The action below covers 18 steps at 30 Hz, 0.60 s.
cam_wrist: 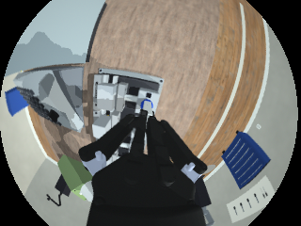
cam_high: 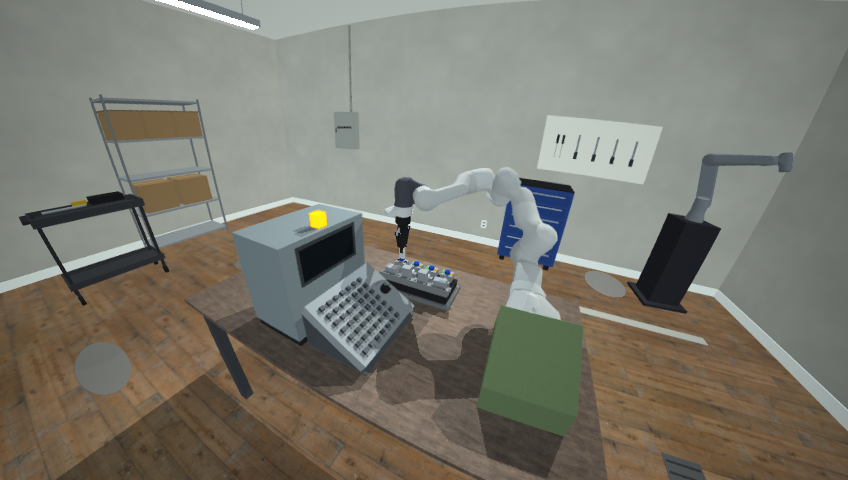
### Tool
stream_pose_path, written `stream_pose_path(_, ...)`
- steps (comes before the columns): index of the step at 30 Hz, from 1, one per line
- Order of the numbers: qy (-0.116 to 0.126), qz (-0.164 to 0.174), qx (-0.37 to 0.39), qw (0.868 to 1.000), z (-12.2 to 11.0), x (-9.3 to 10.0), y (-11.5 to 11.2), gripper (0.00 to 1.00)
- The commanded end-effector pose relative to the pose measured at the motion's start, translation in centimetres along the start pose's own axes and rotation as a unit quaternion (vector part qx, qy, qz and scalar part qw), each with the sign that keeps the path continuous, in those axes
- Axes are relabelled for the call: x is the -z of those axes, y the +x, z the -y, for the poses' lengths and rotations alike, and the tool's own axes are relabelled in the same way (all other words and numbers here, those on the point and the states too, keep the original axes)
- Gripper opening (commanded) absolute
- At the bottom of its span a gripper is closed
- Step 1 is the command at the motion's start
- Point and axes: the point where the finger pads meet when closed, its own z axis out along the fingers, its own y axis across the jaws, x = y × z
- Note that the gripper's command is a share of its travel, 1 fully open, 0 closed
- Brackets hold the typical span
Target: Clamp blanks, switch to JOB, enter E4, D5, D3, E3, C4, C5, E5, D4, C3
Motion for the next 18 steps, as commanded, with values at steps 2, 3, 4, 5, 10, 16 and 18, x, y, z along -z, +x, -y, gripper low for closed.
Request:
stream_pose_path(2, -0.002, 0.0, -0.001, 1.0, -0.01, -0.1, 0.07, 0.0)
stream_pose_path(3, -0.002, 0.0, -0.001, 1.0, -0.01, -0.05, 0.07, 0.0)
stream_pose_path(4, -0.002, 0.0, -0.001, 1.0, -0.01, -0.01, 0.07, 0.0)
stream_pose_path(5, -0.002, 0.0, -0.001, 1.0, -0.01, 0.02, 0.07, 0.0)
stream_pose_path(10, -0.002, 0.0, -0.001, 1.0, -0.01, 0.04, 0.07, 0.0)
stream_pose_path(16, -0.002, 0.0, -0.001, 1.0, -0.01, 0.0, 0.07, 0.0)
stream_pose_path(18, -0.002, 0.0, -0.001, 1.0, -0.01, -0.05, 0.07, 0.0)
